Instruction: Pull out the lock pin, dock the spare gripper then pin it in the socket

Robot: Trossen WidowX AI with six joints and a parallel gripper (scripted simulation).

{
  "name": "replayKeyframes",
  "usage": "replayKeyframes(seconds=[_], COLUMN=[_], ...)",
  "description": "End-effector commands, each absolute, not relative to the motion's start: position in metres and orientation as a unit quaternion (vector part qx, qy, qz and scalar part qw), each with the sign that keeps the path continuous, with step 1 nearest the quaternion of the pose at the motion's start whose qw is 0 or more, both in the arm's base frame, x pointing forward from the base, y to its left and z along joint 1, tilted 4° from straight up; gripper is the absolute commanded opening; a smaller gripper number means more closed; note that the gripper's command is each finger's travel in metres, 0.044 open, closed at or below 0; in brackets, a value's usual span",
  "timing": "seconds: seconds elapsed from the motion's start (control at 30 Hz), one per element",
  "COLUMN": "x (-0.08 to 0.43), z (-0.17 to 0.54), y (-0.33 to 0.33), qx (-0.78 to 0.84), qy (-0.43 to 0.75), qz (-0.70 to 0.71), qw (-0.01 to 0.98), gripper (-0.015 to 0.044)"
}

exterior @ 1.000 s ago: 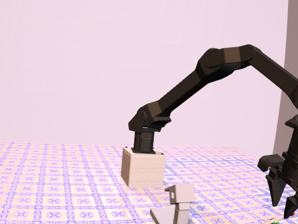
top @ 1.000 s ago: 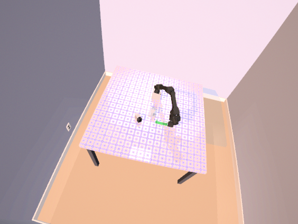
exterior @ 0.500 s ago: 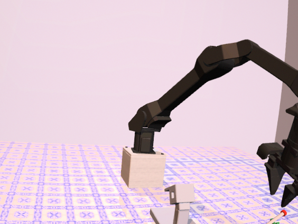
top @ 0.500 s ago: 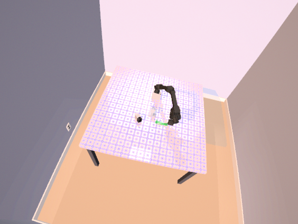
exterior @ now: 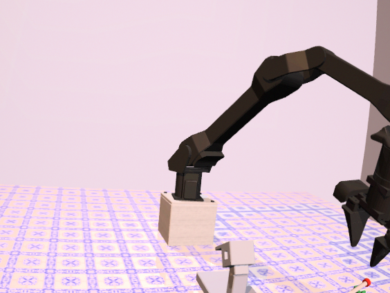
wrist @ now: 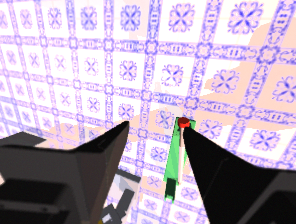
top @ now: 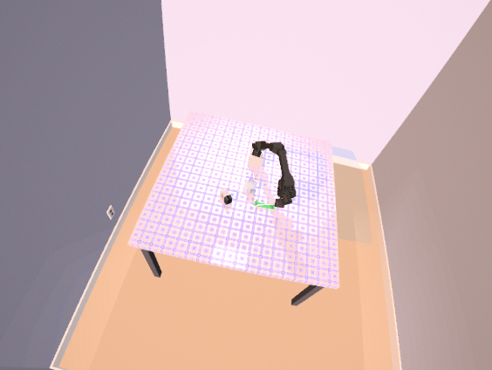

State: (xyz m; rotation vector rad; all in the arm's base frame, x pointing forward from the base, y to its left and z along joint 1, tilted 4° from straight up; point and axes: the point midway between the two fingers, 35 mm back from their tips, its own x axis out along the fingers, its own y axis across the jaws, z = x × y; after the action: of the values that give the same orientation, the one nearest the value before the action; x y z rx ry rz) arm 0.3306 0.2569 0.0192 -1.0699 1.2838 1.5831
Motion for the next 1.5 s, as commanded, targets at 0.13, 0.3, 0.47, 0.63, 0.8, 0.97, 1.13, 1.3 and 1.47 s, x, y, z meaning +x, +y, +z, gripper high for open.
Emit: replayKeyframes(seconds=[0.13,0.3,0.47,0.63,0.8,0.97,1.13,1.3,1.47], x=[0.363,0.363,0.364,0.361,0.361,0.361,0.361,0.361,0.361], z=[0.071,0.072,0.057,0.005,0.000,-0.007,-0.015,-0.023,-0.032], y=[0.210,0.209,0.210,0.210,0.210,0.211,0.211,0.211,0.212], qx=[-0.468,-0.469,-0.469,-0.469,-0.469,-0.469,-0.469,-0.469,-0.469], qy=[0.363,0.359,0.359,0.359,0.359,0.359,0.359,0.359,0.359], qz=[0.652,0.652,0.652,0.652,0.652,0.652,0.652,0.652,0.652], qw=[0.474,0.476,0.476,0.476,0.476,0.476,0.476,0.476,0.476], gripper=[0.0180,0.0180,0.0180,0.0180,0.0180,0.0180,0.0180,0.0180,0.0180])
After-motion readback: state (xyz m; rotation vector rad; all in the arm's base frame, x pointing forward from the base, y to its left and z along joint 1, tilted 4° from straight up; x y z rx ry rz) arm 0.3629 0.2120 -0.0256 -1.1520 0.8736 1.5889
